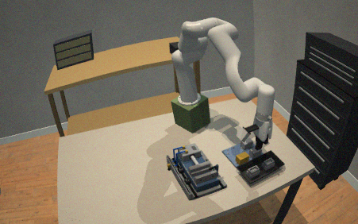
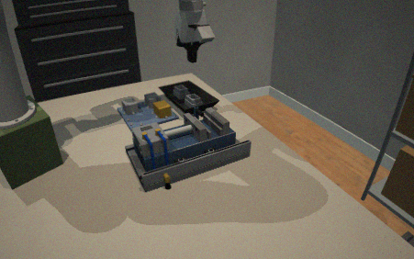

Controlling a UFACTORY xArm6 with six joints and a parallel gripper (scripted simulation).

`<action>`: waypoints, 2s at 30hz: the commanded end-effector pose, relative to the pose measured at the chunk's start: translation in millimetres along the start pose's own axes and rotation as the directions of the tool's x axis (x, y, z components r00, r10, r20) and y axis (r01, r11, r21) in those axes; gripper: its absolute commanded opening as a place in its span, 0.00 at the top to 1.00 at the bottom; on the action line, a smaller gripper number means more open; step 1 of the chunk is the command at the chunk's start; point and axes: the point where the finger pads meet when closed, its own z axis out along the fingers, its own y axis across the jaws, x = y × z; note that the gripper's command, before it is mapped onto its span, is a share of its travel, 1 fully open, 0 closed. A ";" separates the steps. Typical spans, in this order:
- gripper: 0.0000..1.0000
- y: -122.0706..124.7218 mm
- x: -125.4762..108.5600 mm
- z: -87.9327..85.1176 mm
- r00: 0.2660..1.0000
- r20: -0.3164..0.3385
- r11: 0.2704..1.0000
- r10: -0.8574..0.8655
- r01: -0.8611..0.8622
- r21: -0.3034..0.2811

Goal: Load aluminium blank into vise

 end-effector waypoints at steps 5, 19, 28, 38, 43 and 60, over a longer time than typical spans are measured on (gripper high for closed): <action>1.00 -1.8 -0.3 -2.4 1.000 0.001 1.000 0.000 0.000 0.005; 1.00 -1.8 -0.3 -2.4 1.000 0.001 1.000 0.000 0.000 0.005; 1.00 7.0 -7.8 -3.1 1.000 0.001 1.000 0.001 -0.001 0.005; 1.00 85.2 -58.4 -6.4 1.000 -0.001 1.000 0.001 -0.001 0.006; 1.00 129.8 -77.0 -6.0 1.000 -0.001 1.000 0.001 -0.001 0.006; 0.31 212.2 -96.0 -1.3 1.000 0.001 1.000 0.000 0.000 0.005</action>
